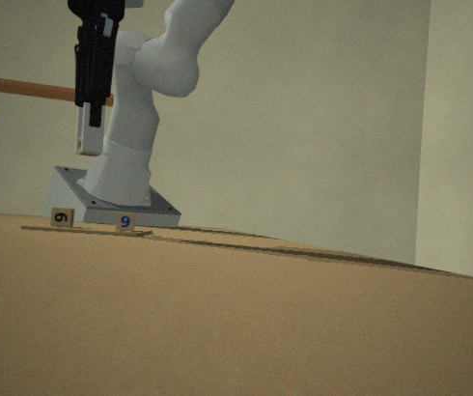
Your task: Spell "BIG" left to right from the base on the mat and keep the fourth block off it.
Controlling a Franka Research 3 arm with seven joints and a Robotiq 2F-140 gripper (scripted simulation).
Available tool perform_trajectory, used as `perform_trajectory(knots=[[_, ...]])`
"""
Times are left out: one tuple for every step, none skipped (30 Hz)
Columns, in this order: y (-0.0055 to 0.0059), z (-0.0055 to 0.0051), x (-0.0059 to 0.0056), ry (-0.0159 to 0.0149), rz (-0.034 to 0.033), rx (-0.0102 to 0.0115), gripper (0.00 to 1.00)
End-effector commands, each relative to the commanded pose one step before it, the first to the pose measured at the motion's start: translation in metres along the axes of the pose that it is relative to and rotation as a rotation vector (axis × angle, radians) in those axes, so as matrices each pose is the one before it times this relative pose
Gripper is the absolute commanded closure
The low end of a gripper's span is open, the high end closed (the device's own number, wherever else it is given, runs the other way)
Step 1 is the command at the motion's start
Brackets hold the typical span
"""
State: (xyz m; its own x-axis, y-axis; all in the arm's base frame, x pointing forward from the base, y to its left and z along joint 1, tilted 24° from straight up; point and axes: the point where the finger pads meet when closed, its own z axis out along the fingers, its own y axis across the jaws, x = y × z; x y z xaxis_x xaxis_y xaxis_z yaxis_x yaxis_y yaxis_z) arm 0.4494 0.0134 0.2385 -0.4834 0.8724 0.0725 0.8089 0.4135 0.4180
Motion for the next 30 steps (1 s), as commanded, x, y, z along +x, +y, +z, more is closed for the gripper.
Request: perform_trajectory(knots=[[-0.00105, 0.00087, 0.00498, 0.00232, 0.13944, 0.0023, 0.87], [-0.00032, 0.0001, 0.0007, -0.00128, 0.01213, 0.00071, 0.87], [-0.00036, 0.00011, 0.00073, -0.00139, 0.01286, 0.00075, 0.87], [-0.00038, 0.00011, 0.00074, -0.00146, 0.01334, 0.00077, 0.87], [-0.00039, 0.00011, 0.0007, -0.00144, 0.01286, 0.00073, 0.87], [-0.0004, 0.00011, 0.00069, -0.00147, 0.0129, 0.00072, 0.87], [-0.00042, 0.00012, 0.00068, -0.00152, 0.0131, 0.00072, 0.87], [-0.00044, 0.00012, 0.00068, -0.00157, 0.01329, 0.00072, 0.87], [-0.00044, 0.00012, 0.00065, -0.00155, 0.01293, 0.00068, 0.87], [-0.00046, 0.00013, 0.00064, -0.00159, 0.01301, 0.00067, 0.87], [-0.00048, 0.00013, 0.00062, -0.00162, 0.01305, 0.00066, 0.87], [0.0, 0.0, 0.0, 0.0, 0.0, 0.0, 0.87], [0.0, 0.0, 0.0, 0.0, 0.0, 0.0, 0.87], [-0.00107, 0.00029, 0.00131, -0.00362, 0.02851, 0.00139, 0.87], [-0.00077, 0.00021, 0.00085, -0.00255, 0.01949, 0.00091, 0.87], [-0.00053, 0.00014, 0.00055, -0.00173, 0.01302, 0.00058, 0.87], [-0.00046, 0.00012, 0.00045, -0.00148, 0.01097, 0.00048, 0.87], [-0.0003, 0.00008, 0.00028, -0.00096, 0.00707, 0.0003, 0.87], [-0.00012, 0.00003, 0.00011, -0.00038, 0.00274, 0.00012, 0.87], [-0.00002, 0.0, 0.00002, -0.00006, 0.00041, 0.00002, 0.87], [0.0, 0.0, 0.0, 0.0, 0.0, 0.0, 0.87], [0.0, 0.0, 0.0, 0.0, 0.0, 0.0, 0.87], [0.0, 0.0, 0.0, 0.0, 0.0, 0.0, 0.87], [0.0, 0.0, 0.0, 0.0, 0.0, 0.0, 0.87], [0.0, 0.0, 0.0, 0.0, 0.0, 0.0, 0.87], [0.0, 0.0, 0.0, 0.0, 0.0, 0.0, 0.87], [0.0, 0.0, 0.0, 0.0, 0.0, 0.0, 0.87], [0.0, 0.0, 0.0, 0.0, 0.0, 0.0, 0.87], [0.0, 0.0, 0.0, 0.0, 0.0, 0.0, 0.87], [0.0, 0.0, 0.0, 0.0, 0.0, 0.0, 0.87]])
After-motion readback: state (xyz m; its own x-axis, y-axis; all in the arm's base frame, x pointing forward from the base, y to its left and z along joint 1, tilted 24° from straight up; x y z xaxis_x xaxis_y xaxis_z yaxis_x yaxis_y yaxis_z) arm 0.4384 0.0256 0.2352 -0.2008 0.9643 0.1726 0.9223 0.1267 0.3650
